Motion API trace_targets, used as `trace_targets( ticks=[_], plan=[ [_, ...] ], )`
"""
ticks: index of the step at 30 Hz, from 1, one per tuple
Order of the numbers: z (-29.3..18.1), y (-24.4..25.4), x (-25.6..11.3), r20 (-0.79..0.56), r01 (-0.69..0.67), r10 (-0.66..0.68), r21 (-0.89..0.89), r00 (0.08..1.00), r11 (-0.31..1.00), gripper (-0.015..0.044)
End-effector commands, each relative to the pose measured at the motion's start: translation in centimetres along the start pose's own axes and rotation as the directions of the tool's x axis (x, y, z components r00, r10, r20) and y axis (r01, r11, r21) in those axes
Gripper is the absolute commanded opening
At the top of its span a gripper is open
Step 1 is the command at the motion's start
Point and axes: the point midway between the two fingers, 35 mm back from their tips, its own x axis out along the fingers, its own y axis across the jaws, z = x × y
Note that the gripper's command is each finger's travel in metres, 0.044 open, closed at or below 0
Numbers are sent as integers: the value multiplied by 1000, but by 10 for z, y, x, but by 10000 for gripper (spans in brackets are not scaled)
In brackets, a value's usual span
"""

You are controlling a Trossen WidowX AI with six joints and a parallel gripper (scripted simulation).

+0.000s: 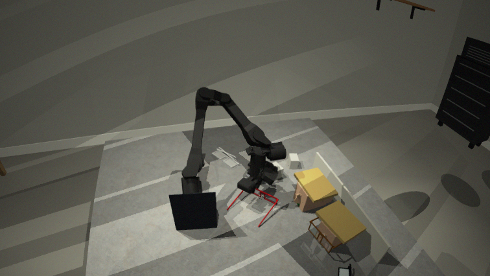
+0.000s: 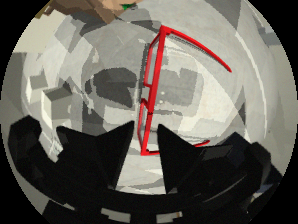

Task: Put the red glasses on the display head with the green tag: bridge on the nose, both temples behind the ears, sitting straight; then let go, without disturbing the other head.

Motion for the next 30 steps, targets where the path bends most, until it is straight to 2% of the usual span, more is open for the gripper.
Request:
trace_targets(
  ticks=[1,7,9,22,30],
  plan=[
    [-2,-3,9,-9,5,-5,12,1000,1000,140],
    [-2,-3,10,-10,5,-5,12,1000,1000,140],
    [-1,-1,7,-3,2,-2,2,1000,1000,87],
    [-1,-1,7,-3,2,-2,2,1000,1000,1],
    [0,-1,2,-2,3,-3,2,1000,1000,0]
  ],
)
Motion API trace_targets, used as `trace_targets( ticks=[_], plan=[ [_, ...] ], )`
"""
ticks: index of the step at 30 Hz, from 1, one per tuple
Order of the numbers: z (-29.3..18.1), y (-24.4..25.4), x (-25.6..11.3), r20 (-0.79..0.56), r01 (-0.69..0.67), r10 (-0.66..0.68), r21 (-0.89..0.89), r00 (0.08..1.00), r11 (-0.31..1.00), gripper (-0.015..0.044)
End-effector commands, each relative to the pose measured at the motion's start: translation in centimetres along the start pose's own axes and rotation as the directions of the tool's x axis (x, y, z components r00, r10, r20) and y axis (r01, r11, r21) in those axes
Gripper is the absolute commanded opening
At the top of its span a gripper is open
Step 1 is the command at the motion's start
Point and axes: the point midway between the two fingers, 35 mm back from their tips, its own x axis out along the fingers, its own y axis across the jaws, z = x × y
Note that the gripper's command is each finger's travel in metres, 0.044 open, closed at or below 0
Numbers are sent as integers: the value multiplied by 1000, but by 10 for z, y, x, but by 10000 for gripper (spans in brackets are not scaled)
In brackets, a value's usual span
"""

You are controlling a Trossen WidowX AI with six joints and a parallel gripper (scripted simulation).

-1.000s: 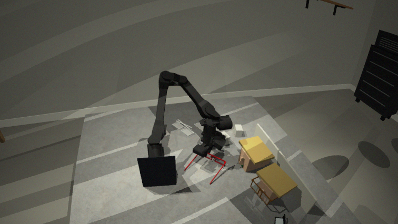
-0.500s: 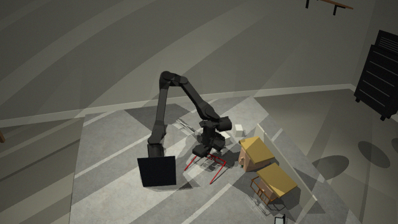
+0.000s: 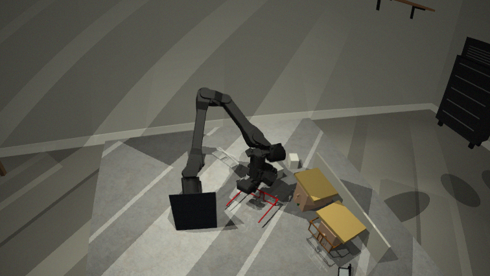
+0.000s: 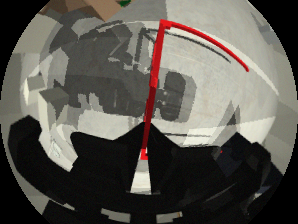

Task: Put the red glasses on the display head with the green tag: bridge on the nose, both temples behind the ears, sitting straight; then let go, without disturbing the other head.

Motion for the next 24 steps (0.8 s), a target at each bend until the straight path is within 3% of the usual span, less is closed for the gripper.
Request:
trace_targets(
  ticks=[1,17,24],
  plan=[
    [2,1,-8,4,2,-2,-4,1000,1000,0],
    [7,0,-94,-1,6,-6,4,1000,1000,0],
    [10,-1,-90,1,2,-2,-16,1000,1000,0]
  ],
)
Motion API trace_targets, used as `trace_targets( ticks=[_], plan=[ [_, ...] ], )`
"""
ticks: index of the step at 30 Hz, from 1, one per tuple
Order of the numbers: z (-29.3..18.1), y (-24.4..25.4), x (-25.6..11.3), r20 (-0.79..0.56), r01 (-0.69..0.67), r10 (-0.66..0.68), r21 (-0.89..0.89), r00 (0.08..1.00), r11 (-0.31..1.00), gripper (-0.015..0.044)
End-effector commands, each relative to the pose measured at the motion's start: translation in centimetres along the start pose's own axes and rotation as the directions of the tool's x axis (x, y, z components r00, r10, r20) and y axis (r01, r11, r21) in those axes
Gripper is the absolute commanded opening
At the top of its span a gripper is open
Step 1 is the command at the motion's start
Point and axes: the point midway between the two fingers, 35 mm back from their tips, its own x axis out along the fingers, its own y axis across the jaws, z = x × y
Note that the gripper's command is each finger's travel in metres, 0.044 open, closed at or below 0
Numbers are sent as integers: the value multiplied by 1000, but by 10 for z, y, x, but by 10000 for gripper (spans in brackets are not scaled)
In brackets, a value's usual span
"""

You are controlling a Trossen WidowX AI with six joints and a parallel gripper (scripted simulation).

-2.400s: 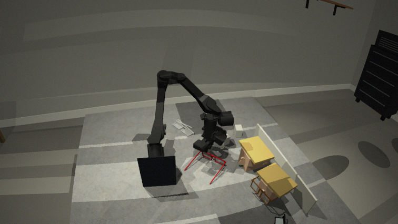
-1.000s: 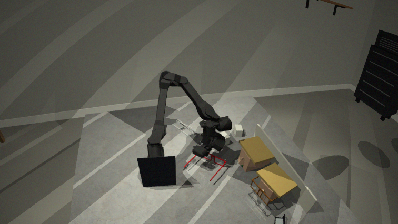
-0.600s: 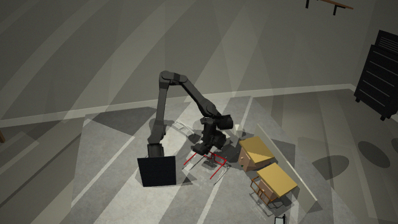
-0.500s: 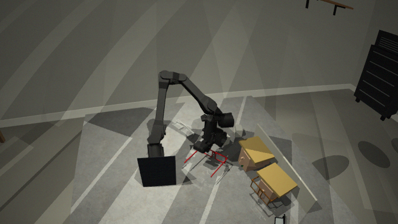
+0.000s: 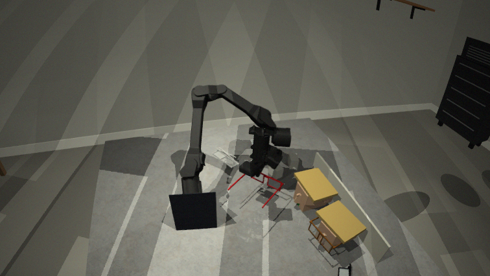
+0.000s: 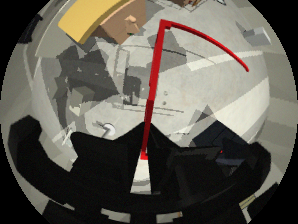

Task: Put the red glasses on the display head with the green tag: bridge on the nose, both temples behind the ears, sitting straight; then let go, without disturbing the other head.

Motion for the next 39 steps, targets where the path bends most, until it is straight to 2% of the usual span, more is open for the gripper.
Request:
trace_targets(
  ticks=[1,10,19,28,39],
  plan=[
    [2,-2,1,0,2,-2,-42,1000,999,0],
    [15,-11,-1,6,8,-6,-293,1000,956,0],
    [28,-21,-2,11,14,-10,-531,1000,847,0],
    [40,-32,-4,14,19,-13,-733,1000,679,0],
    [53,-47,-6,16,21,-15,-911,1000,412,0]
  ],
)
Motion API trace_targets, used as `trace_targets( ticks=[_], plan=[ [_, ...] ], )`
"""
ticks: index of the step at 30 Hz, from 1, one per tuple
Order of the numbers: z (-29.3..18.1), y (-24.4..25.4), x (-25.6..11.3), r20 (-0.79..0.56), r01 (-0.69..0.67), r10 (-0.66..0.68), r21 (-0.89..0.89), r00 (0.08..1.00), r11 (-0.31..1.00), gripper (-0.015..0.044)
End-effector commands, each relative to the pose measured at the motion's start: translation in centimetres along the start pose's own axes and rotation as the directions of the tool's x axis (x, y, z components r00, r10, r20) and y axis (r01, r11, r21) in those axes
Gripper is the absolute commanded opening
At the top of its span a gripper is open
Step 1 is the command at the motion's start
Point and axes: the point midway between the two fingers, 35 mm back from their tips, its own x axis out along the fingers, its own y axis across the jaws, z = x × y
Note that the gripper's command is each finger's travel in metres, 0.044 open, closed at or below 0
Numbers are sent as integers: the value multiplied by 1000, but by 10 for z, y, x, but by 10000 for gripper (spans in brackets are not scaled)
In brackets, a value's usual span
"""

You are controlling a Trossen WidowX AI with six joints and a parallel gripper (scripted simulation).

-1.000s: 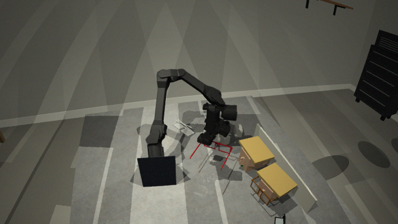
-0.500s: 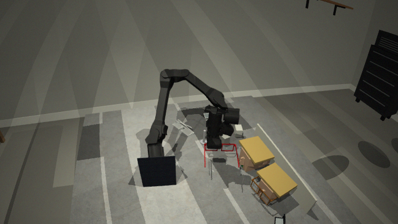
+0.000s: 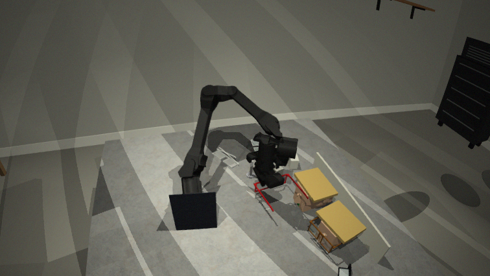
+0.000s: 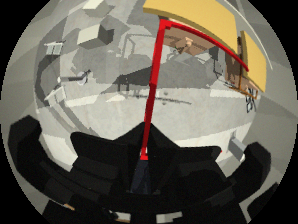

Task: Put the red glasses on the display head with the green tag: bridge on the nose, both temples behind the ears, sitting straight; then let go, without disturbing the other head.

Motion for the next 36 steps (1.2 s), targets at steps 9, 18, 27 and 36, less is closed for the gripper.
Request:
trace_targets(
  ticks=[9,18,27,36],
  plan=[
    [-8,-23,-1,-6,1,-4,-360,1000,933,0],
    [-14,-37,-1,-7,-2,-3,-591,1000,807,0],
    [-21,-51,-2,-7,-6,0,-781,1000,624,0],
    [-29,-65,-2,-7,-9,4,-918,1000,398,0]
  ],
)
